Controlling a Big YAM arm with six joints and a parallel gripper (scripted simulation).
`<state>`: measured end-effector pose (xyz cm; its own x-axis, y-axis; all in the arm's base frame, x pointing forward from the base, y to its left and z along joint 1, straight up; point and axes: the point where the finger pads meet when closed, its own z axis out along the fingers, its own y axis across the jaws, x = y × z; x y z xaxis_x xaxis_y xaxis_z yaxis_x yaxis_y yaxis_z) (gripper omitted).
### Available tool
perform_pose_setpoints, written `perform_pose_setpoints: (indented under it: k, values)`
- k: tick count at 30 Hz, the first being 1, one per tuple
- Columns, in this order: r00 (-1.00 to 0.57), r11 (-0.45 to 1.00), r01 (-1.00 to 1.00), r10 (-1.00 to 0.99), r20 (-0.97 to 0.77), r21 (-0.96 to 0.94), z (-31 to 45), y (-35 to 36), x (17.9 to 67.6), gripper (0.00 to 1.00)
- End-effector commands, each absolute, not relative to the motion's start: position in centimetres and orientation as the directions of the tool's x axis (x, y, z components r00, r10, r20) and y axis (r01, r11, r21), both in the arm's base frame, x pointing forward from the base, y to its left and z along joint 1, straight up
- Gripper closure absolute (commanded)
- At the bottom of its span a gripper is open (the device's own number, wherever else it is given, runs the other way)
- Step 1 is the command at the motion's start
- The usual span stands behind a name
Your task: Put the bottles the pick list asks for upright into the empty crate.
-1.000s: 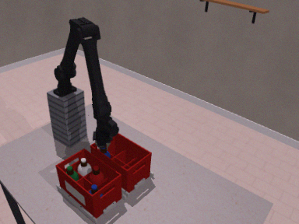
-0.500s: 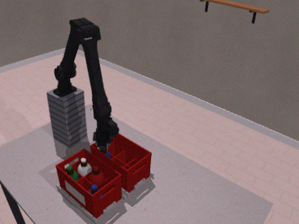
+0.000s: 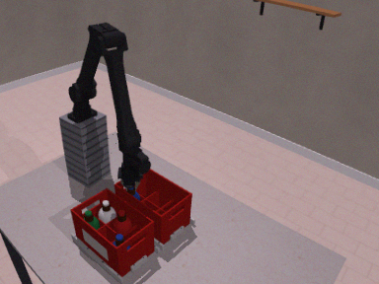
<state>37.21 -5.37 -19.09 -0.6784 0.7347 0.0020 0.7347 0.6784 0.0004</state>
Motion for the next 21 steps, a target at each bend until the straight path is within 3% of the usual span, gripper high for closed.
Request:
perform_pose_setpoints:
  k: [1,21]
  values:
    - [-0.670,0.671,0.741,0.742,-0.041,0.036,-18.3,-5.5,39.4,1.00]
    - [-0.670,0.671,0.740,0.741,-0.042,0.037,-18.1,-5.4,39.2,1.00]
